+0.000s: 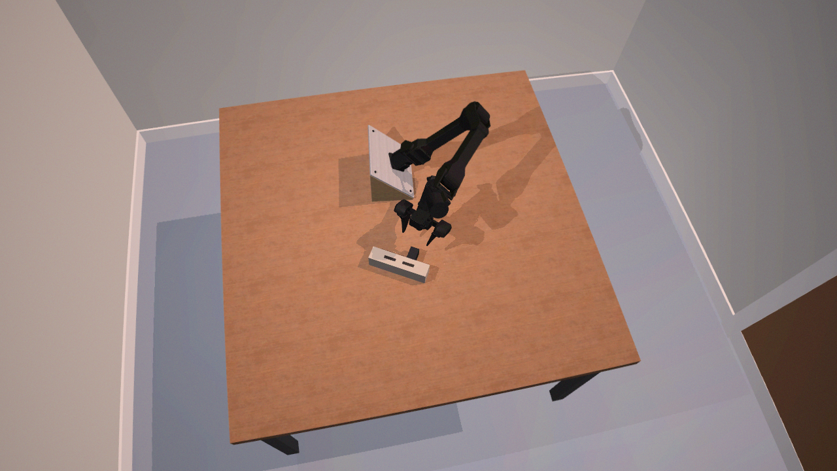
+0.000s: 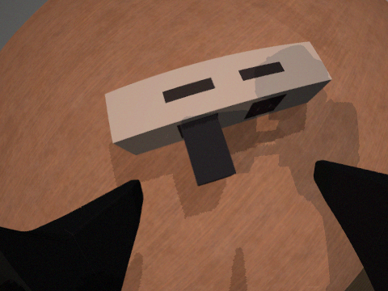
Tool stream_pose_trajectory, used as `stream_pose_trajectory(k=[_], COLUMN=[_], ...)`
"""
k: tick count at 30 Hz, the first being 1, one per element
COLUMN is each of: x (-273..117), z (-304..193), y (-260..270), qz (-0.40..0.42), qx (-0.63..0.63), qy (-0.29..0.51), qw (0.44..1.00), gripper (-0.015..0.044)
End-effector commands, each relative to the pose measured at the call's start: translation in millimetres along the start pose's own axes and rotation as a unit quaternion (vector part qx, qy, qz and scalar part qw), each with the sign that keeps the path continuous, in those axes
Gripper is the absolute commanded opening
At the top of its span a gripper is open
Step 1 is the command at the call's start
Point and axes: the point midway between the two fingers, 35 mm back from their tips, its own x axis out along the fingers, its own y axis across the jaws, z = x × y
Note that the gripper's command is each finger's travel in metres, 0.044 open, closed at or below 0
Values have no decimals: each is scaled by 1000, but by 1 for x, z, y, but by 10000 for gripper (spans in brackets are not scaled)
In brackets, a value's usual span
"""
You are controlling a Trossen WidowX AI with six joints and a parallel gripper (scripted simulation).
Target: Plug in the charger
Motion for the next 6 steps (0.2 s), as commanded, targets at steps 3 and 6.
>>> stream_pose_trajectory(k=[3,6], x=[0,0], z=[1,1], y=[-1,-1], qz=[-2,-2], qx=[2,2], qy=[-3,-3], qw=[1000,1000], gripper=[440,440])
